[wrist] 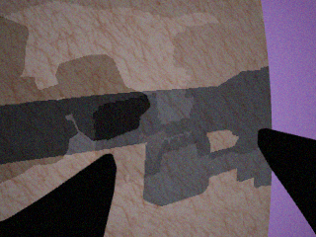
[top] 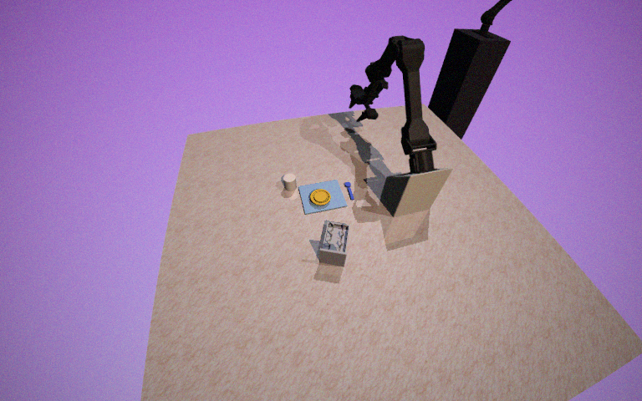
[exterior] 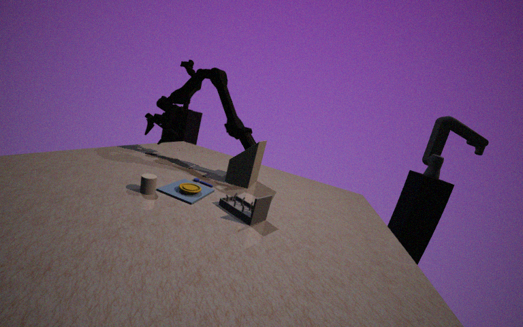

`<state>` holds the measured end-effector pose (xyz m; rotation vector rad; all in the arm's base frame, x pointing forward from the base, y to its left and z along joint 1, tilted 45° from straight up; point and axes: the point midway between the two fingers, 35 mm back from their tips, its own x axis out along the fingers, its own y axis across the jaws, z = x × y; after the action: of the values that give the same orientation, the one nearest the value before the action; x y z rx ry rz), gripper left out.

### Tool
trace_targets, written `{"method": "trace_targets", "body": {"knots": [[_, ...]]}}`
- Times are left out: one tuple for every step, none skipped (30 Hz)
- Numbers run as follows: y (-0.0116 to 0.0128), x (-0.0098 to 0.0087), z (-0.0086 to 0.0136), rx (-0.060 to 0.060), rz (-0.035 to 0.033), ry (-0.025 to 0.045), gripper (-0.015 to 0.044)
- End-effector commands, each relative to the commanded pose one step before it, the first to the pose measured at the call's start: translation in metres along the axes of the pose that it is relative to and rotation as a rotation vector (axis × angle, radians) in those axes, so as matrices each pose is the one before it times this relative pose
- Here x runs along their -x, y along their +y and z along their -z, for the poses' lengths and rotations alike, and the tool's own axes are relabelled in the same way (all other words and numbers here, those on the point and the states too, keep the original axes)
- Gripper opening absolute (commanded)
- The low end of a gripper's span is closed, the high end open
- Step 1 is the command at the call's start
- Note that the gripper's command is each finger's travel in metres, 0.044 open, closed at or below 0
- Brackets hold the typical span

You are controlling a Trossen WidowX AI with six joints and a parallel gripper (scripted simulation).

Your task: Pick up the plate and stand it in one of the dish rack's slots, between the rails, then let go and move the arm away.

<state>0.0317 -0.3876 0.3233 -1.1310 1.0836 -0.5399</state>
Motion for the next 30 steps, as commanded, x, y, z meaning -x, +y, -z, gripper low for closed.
{"method": "trace_targets", "body": {"knots": [[0.01510,-0.02810,-0.03243,-0.0996,-0.07742,-0.03841,0.0400],[0.00420,-0.00729,-0.00826,-0.0231,-0.02003,-0.00722,0.0400],[0.00444,-0.00716,-0.00830,-0.0223,-0.02021,-0.00628,0.0400],[0.00469,-0.00702,-0.00834,-0.0214,-0.02033,-0.00533,0.0400],[0.00494,-0.00687,-0.00836,-0.0206,-0.02036,-0.00437,0.0400],[0.00688,-0.00697,-0.01056,0.0086,-0.02798,-0.00681,0.0400],[0.00701,-0.00687,-0.01084,0.0101,-0.02831,-0.00623,0.0400],[0.00702,-0.00664,-0.01094,0.0115,-0.02812,-0.00552,0.0400],[0.00591,-0.00625,-0.00875,-0.0070,-0.02337,-0.00128,0.0400],[0.00524,-0.00579,-0.00727,-0.0163,-0.01991,0.00137,0.0400],[0.00543,-0.00563,-0.00725,-0.0155,-0.01957,0.00227,0.0400],[0.00561,-0.00546,-0.00721,-0.0147,-0.01915,0.00315,0.0400],[0.00579,-0.00529,-0.00716,-0.0139,-0.01868,0.00401,0.0400],[0.00603,-0.00515,-0.00701,-0.0134,-0.01837,0.00504,0.0400],[0.00636,-0.00509,-0.00666,-0.0134,-0.01847,0.00648,0.0400],[0.00836,-0.00594,-0.00821,-0.0184,-0.02307,0.00419,0.0400],[0.00958,-0.00633,-0.00885,-0.0192,-0.02467,0.00616,0.0400],[0.00989,-0.00606,-0.00856,-0.0180,-0.02359,0.00766,0.0400],[0.01019,-0.00579,-0.00825,-0.0169,-0.02237,0.00908,0.0400],[0.01046,-0.00550,-0.00792,-0.0157,-0.02104,0.01039,0.0400],[0.01060,-0.00530,-0.00721,-0.0143,-0.01926,0.01338,0.0400],[0.01057,-0.00513,-0.00621,-0.0125,-0.01687,0.01758,0.0400],[0.01072,-0.00478,-0.00591,-0.0114,-0.01492,0.01841,0.0400],[0.01084,-0.00444,-0.00560,-0.0102,-0.01289,0.01908,0.0400],[0.01095,-0.00408,-0.00528,-0.0092,-0.01079,0.01960,0.0400],[0.01110,-0.00381,-0.00437,-0.0096,-0.00838,0.01937,0.0400],[0.01119,-0.00348,-0.00403,-0.0088,-0.00631,0.01963,0.0400],[0.01121,-0.00313,-0.00366,-0.0079,-0.00417,0.01965,0.0400],[0.01120,-0.00278,-0.00329,-0.0071,-0.00202,0.01951,0.0400],[0.01112,-0.00242,-0.00291,-0.0062,0.00013,0.01910,0.0400]]}}
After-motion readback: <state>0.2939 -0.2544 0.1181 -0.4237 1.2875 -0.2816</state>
